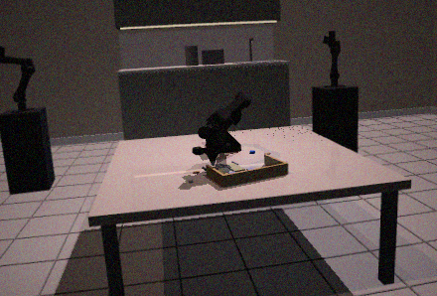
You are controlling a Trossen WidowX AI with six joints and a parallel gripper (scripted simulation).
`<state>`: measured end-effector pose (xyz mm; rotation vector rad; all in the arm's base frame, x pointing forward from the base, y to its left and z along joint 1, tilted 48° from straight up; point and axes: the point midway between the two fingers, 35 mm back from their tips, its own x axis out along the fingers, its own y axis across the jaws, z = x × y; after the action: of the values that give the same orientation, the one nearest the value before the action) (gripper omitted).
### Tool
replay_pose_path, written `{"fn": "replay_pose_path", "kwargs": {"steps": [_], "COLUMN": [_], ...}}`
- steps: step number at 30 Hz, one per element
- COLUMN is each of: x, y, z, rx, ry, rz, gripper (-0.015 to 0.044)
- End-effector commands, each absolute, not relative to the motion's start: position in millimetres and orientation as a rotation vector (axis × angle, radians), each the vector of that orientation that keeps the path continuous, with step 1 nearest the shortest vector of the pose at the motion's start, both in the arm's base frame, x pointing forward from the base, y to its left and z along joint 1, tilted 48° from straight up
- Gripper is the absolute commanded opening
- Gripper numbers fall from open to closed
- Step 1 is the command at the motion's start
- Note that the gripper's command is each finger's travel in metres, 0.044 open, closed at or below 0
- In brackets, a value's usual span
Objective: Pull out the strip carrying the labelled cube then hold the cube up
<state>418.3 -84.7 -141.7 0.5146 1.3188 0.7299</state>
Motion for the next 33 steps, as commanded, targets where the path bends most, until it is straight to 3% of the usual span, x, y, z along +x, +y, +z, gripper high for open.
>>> {"fn": "replay_pose_path", "kwargs": {"steps": [1, 33], "x": [417.7, 417.5], "y": [-78.6, -71.3], "z": [-145.9, -150.8], "rx": [0.523, 0.523], "ry": [1.319, 1.319], "rz": [0.729, 0.73], "gripper": [0.0, 0.0]}}
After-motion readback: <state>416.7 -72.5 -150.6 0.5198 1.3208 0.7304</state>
